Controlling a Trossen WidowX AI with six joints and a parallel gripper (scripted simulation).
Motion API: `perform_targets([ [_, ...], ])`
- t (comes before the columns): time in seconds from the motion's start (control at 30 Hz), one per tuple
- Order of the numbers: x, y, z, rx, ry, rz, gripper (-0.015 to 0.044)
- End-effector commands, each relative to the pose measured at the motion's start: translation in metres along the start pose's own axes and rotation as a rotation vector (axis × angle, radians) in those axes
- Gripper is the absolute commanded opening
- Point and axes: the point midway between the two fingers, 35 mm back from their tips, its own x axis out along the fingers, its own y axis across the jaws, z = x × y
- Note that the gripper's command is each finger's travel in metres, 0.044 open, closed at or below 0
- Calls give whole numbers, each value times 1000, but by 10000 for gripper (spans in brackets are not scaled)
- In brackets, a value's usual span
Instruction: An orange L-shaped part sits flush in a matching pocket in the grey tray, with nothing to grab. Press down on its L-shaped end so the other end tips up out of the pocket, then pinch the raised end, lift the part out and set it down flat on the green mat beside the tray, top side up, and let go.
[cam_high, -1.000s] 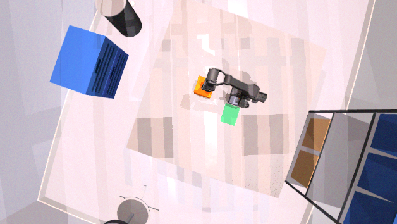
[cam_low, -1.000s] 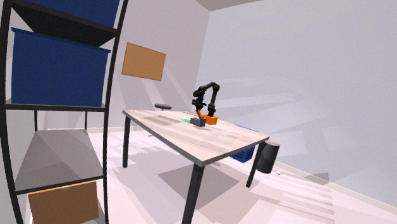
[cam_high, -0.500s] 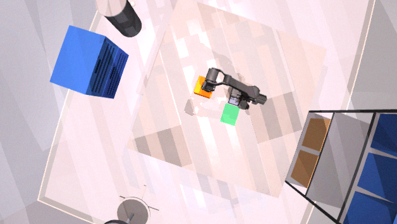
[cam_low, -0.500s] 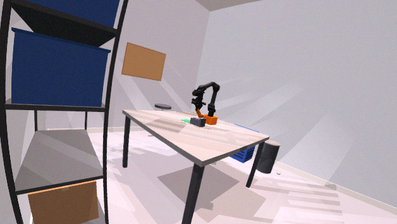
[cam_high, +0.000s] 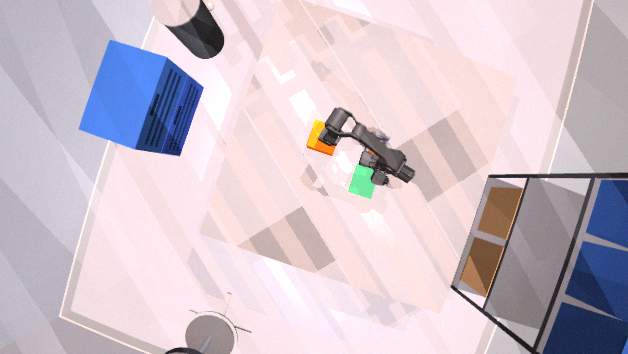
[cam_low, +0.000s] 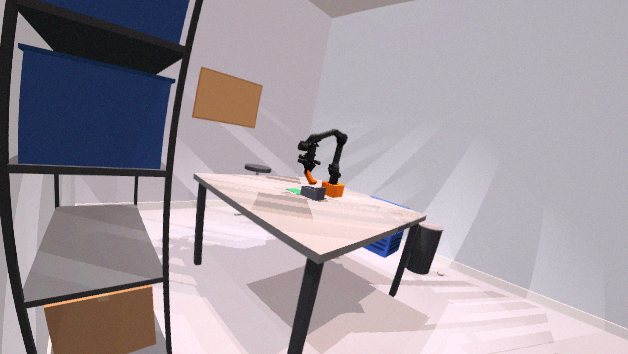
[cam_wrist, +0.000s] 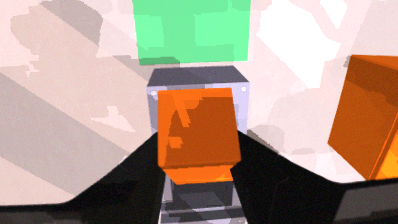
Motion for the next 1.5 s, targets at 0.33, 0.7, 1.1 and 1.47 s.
perform_targets([
  [0.33,0,-5,56,-1,-2,3,0],
  [0.7,-1,-9,101,-1,-6,3,0],
  [1.1,11,-9,102,-1,-6,3,0],
  [1.47,29,-9,102,-1,-6,3,0],
])
